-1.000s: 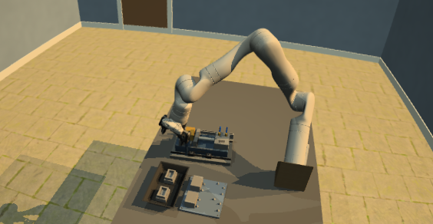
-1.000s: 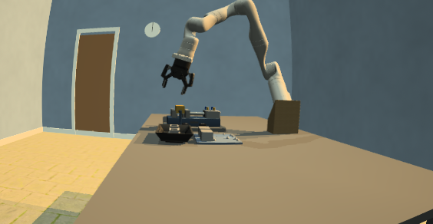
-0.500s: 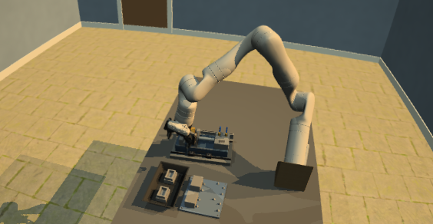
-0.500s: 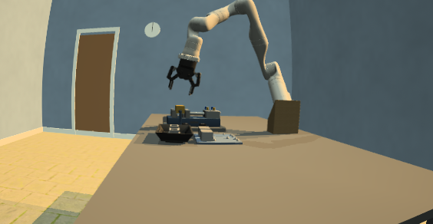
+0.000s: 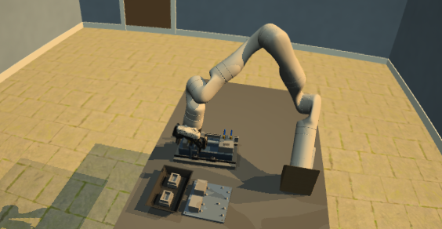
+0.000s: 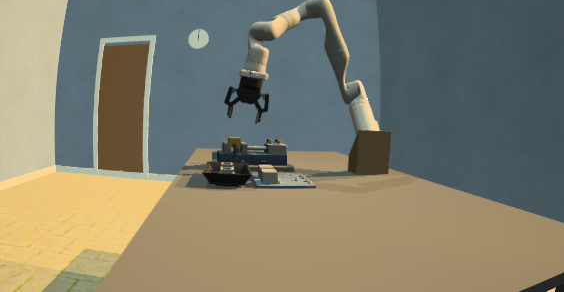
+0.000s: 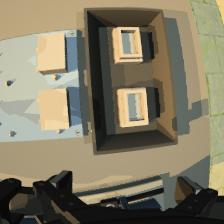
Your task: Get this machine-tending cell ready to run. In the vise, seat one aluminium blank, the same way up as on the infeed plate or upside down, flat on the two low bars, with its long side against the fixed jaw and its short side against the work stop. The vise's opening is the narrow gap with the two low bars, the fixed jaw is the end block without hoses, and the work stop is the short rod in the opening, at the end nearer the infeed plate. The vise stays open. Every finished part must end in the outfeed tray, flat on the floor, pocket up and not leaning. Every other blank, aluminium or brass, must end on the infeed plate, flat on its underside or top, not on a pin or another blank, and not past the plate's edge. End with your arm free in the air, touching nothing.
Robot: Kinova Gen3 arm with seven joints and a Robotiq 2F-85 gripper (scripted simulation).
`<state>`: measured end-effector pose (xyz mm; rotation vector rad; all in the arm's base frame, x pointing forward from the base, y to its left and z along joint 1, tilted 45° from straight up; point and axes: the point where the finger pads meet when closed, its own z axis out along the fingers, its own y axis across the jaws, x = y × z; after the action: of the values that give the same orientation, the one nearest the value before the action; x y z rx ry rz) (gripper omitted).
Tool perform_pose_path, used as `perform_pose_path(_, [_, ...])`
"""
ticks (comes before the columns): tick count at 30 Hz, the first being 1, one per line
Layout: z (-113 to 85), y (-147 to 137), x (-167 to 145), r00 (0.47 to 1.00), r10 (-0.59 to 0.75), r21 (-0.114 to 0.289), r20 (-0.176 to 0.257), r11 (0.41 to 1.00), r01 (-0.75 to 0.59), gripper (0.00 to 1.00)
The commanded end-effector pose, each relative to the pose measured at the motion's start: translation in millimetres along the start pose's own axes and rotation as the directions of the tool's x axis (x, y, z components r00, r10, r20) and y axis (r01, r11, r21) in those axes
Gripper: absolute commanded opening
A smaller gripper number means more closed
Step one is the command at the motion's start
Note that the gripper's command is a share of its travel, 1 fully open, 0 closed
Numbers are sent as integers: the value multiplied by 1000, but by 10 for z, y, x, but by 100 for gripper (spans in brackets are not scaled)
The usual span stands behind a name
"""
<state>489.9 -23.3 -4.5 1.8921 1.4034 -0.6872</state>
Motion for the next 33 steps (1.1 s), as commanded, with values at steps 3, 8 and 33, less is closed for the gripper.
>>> perform_pose_path(3, [-49, -119, 6, 999, -28, 23, -14, 999, 29, 100])
perform_pose_path(8, [-49, -119, 6, 999, -28, 23, -14, 999, 29, 100])
perform_pose_path(33, [-160, -539, 26, 990, -130, 98, -56, 986, 135, 100])
